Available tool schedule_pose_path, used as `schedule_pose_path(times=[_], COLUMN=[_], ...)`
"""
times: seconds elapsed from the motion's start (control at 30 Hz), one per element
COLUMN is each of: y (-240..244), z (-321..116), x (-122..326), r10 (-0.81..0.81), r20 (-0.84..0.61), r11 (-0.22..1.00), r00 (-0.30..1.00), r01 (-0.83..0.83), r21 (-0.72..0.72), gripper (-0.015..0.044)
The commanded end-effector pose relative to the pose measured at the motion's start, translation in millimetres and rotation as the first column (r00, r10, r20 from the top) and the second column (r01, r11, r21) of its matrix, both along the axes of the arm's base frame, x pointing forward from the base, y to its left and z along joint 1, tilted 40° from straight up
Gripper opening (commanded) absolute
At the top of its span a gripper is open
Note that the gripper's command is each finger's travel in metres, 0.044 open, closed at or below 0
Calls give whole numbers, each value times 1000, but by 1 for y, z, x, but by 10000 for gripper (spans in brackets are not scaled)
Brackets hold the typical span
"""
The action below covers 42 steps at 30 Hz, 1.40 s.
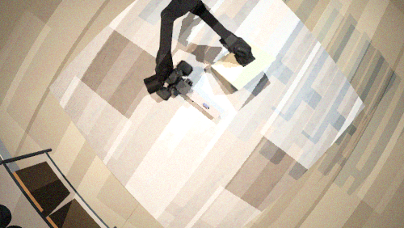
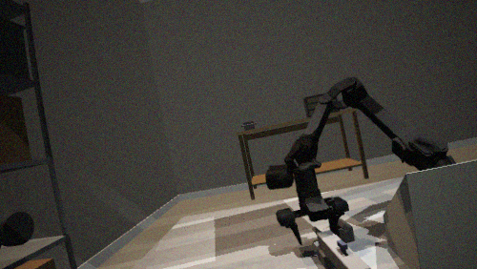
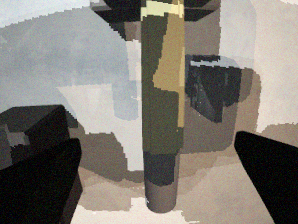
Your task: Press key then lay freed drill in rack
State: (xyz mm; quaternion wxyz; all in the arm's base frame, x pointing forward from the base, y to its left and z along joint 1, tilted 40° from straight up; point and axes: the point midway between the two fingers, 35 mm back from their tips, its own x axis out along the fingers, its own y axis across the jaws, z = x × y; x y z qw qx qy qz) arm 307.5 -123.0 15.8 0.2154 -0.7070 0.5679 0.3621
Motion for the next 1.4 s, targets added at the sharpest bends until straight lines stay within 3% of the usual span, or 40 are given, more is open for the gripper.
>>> schedule_pose_path(times=[0.0,1.37], y=[2,7], z=[-3,-12], x=[-1,-5], r10=[-1,-1], r20=[0,0], r11=[1000,1000], r00=[1000,1000], r01=[1,1], r21=[5,5], gripper=[440,440])
